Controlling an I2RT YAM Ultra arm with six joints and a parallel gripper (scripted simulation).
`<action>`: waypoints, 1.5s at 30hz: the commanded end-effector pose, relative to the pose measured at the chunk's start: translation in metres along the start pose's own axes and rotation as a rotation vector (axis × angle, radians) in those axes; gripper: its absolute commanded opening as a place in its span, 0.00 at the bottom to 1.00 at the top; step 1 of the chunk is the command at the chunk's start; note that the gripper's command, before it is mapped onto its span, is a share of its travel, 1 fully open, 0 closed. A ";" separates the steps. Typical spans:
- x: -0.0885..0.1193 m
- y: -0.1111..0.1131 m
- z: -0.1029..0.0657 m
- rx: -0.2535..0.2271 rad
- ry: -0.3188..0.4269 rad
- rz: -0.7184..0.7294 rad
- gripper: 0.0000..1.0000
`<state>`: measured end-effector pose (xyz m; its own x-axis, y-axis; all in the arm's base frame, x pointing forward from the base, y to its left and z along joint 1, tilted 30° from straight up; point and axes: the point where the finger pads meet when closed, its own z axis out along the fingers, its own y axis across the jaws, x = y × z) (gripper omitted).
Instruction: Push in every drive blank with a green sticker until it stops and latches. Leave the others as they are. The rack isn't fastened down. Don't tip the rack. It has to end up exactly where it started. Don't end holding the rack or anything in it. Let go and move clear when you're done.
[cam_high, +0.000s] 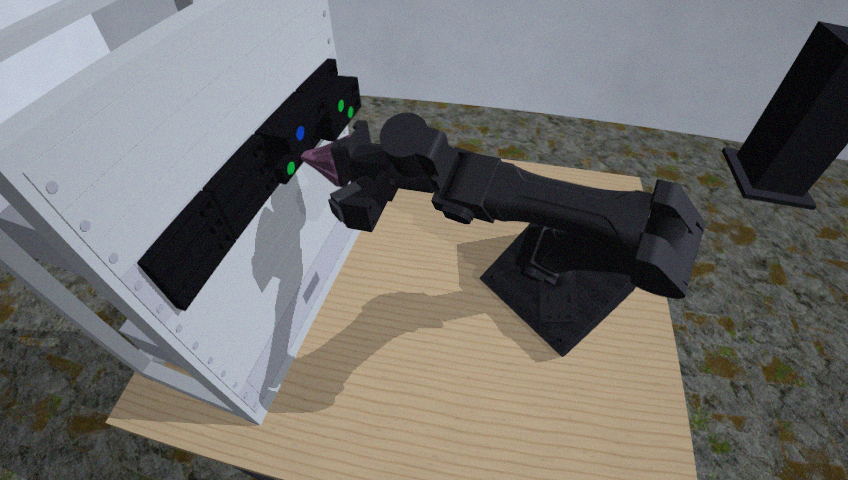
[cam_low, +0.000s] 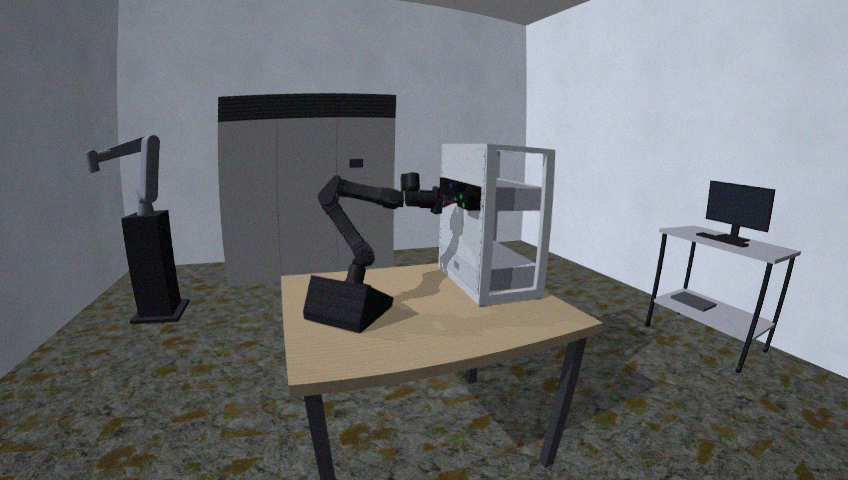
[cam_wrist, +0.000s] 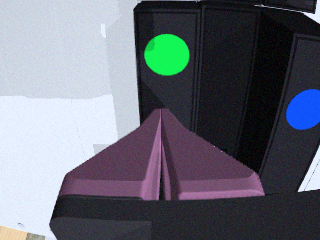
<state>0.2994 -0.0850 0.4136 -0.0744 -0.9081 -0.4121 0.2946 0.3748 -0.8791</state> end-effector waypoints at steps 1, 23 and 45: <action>-0.002 -0.031 0.007 0.080 0.010 -0.008 0.00; -0.002 -0.031 0.007 0.080 0.010 -0.008 0.00; -0.002 -0.034 0.010 0.080 0.010 -0.007 0.00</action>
<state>0.3023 -0.0856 0.4146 -0.0769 -0.9066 -0.4149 0.2830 0.3792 -0.8810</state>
